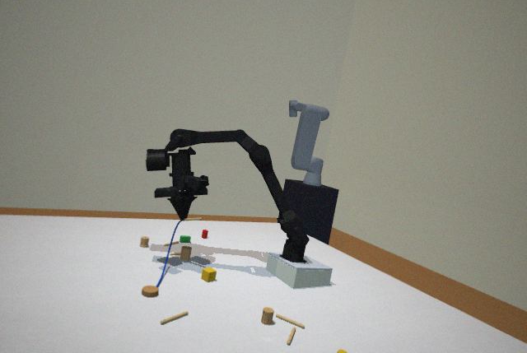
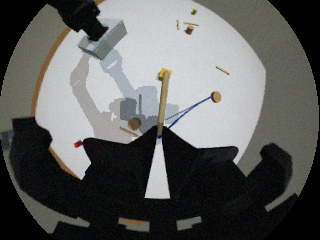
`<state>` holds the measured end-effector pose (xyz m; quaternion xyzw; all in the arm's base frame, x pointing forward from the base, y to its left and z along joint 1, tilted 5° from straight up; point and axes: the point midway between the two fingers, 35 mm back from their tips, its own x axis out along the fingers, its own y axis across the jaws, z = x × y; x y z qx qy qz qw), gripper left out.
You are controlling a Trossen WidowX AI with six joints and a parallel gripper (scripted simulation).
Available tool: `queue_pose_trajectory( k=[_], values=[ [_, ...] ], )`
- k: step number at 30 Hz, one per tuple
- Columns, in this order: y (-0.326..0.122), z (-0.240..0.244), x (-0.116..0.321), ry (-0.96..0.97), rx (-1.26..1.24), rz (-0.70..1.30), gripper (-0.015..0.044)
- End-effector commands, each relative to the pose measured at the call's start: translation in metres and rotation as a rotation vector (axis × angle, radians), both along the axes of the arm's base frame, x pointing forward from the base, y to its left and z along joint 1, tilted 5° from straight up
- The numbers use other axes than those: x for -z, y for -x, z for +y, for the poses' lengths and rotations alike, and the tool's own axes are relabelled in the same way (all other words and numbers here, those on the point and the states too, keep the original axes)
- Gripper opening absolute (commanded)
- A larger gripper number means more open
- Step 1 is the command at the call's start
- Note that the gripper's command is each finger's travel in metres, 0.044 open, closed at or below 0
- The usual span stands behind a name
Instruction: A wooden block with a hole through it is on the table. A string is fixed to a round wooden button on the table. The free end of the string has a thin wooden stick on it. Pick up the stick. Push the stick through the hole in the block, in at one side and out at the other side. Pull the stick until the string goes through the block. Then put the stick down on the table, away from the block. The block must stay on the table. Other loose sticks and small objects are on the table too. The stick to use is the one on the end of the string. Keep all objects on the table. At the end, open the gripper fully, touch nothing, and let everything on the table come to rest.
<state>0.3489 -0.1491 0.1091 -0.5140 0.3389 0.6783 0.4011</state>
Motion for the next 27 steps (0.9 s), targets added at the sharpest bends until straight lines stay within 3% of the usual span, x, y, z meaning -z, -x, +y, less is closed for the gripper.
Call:
queue_pose_trajectory(
  k=[1,6,27],
  values=[
    [-0.006,-0.006,0.0,-0.006,0.136,-0.002,0.0],
    [-0.011,-0.011,0.0,-0.01,0.239,-0.001,0.0],
    [-0.012,-0.008,0.011,0.032,0.214,-0.007,0.0]
  ],
)
